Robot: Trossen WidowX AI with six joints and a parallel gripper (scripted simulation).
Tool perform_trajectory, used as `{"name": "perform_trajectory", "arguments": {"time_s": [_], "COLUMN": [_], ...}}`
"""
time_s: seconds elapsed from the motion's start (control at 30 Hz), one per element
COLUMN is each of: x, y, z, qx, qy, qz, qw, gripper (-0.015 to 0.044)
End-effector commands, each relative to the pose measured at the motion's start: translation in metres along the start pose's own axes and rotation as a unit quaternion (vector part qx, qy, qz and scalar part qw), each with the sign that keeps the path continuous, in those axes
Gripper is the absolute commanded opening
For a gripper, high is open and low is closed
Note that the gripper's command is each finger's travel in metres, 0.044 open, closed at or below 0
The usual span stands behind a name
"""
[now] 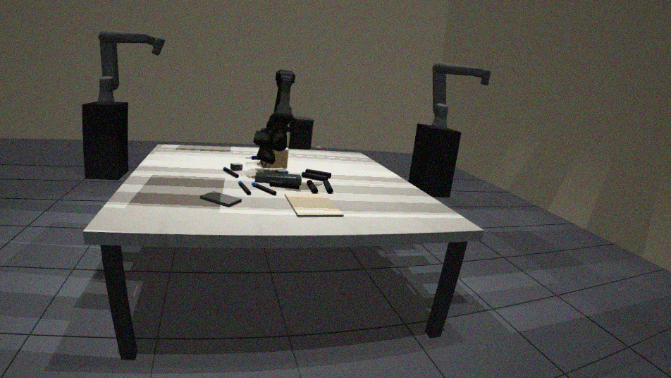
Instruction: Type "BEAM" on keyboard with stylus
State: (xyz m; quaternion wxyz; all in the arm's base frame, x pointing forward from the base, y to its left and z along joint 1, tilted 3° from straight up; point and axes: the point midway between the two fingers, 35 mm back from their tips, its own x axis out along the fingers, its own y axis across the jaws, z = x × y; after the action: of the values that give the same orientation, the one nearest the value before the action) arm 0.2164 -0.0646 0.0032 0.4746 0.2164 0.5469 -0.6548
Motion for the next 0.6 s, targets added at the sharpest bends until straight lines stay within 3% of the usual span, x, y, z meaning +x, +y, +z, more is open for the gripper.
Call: {"name": "perform_trajectory", "arguments": {"time_s": [0.0, 0.27, 0.57], "x": [-0.007, -0.024, -0.042], "y": [0.006, 0.015, 0.026], "z": [-0.003, -0.013, -0.026], "qx": [-0.081, -0.254, -0.436], "qy": [-0.02, -0.056, -0.096], "qz": [-0.002, -0.008, -0.025], "qw": [0.996, 0.966, 0.894], "gripper": [0.0, 0.0, 0.0]}}
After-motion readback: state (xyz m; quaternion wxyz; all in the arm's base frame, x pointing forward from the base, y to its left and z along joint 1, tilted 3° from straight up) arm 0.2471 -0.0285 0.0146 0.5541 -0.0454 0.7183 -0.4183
